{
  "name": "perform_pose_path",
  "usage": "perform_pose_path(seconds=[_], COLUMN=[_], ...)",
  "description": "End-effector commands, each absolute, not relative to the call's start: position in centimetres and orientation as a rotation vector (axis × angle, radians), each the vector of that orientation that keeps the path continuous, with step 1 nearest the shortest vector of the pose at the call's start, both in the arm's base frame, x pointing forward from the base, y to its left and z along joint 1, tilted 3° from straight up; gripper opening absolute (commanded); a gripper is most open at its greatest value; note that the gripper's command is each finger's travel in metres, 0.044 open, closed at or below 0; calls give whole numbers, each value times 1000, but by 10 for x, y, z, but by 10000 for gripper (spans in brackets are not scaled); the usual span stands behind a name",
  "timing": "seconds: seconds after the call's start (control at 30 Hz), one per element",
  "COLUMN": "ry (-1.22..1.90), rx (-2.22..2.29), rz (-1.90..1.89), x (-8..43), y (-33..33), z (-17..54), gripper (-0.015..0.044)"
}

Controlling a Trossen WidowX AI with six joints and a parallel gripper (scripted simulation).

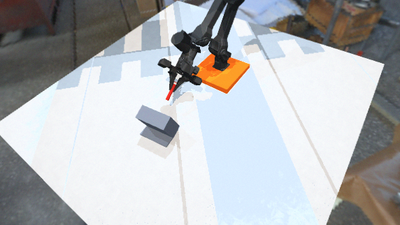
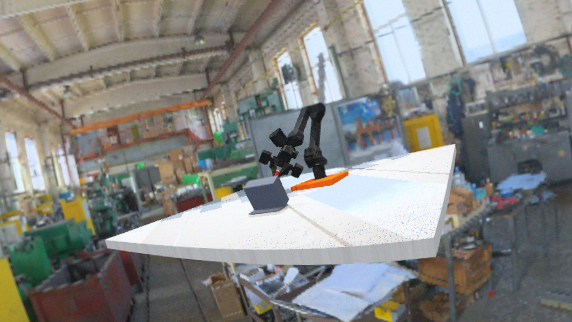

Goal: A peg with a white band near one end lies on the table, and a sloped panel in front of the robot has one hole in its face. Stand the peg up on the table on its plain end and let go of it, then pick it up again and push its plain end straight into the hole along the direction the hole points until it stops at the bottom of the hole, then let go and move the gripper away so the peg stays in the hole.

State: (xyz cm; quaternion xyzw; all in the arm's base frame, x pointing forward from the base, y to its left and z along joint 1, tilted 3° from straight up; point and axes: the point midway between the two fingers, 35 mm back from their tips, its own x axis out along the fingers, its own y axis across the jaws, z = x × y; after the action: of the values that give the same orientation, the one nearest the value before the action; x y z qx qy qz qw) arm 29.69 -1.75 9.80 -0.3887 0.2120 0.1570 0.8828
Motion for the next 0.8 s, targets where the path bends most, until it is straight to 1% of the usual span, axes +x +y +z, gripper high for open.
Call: perform_pose_path(seconds=[0.0,0.77], ry=[433,378], rx=[-808,-823], rz=[325,314], x=[299,313], y=[-16,-9], z=[97,92], gripper=[0,0])
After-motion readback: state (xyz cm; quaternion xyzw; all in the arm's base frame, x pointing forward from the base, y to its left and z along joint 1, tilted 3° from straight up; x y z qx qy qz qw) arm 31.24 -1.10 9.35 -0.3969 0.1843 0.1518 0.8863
